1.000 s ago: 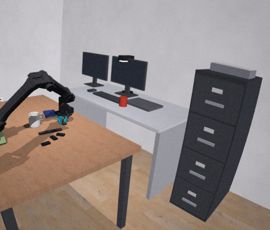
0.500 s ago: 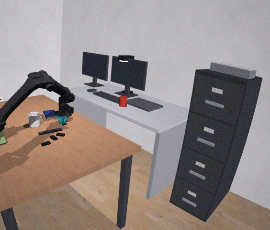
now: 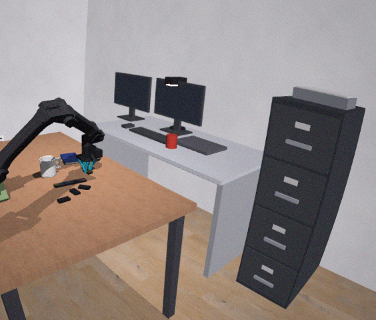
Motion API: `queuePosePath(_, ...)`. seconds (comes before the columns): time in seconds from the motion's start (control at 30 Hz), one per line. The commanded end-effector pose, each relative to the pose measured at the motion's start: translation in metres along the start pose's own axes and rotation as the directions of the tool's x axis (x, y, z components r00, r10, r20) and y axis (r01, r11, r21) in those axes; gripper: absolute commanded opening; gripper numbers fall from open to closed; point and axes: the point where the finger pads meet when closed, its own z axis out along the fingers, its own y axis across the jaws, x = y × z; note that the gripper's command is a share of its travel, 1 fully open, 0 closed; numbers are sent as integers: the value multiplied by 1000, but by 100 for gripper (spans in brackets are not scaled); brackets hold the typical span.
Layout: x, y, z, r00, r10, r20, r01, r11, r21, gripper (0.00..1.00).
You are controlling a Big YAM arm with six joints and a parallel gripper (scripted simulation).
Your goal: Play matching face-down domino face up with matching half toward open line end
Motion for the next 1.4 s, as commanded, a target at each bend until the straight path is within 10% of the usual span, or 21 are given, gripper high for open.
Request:
queuePosePath(0.0, 4, 5, -10, 1000, -1, 1, 1, 1000, -20, 22)
queuePosePath(1.37, 13, 9, -21, 1000, -9, 4, 9, 999, -41, 22)
